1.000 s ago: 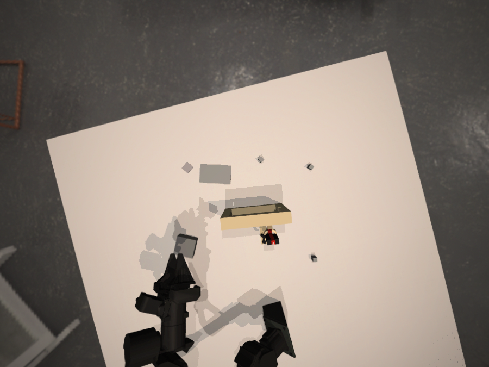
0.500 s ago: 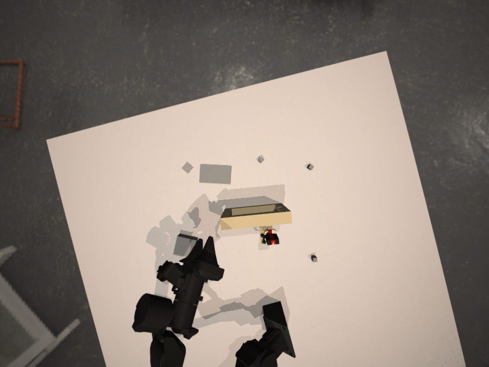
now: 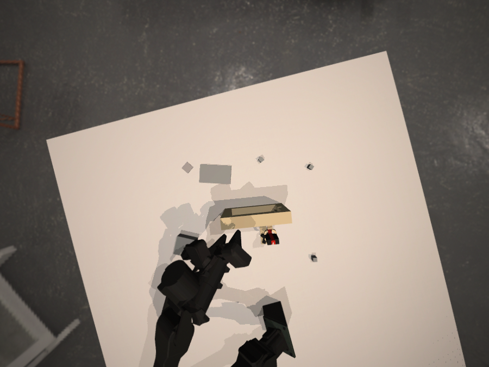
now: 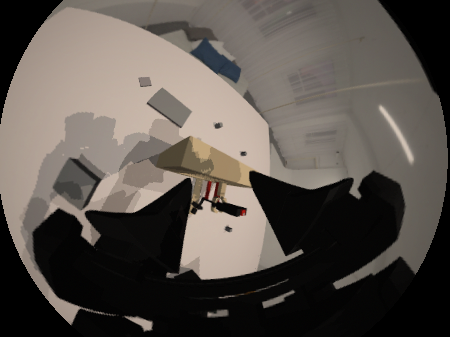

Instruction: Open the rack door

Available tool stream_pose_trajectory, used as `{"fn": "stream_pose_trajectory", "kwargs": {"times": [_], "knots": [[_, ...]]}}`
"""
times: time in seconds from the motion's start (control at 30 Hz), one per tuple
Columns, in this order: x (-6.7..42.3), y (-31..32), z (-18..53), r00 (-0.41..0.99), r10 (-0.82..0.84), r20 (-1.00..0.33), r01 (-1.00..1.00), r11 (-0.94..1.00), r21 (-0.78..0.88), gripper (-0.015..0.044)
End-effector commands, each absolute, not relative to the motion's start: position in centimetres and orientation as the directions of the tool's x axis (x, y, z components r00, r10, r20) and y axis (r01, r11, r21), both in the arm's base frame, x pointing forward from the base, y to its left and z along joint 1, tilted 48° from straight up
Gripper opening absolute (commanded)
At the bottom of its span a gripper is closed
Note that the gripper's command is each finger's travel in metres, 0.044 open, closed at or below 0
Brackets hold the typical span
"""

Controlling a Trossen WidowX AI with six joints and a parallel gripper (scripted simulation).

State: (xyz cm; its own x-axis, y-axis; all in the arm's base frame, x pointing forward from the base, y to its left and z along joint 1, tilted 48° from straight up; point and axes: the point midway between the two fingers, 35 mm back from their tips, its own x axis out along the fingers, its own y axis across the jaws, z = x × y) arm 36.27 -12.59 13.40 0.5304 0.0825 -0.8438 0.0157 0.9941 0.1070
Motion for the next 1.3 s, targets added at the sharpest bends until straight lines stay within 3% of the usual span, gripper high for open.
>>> {"fn": "stream_pose_trajectory", "kwargs": {"times": [0.0,0.6,1.27], "knots": [[35.8,-13.5,11.8,0.461,0.14,-0.876,0.019,0.986,0.168,0.0288],[32.9,-16.5,6.9,0.236,0.414,-0.879,0.106,0.888,0.447,0.0288],[29.7,-19.2,3.7,0.162,0.714,-0.681,0.275,0.63,0.726,0.0288]]}}
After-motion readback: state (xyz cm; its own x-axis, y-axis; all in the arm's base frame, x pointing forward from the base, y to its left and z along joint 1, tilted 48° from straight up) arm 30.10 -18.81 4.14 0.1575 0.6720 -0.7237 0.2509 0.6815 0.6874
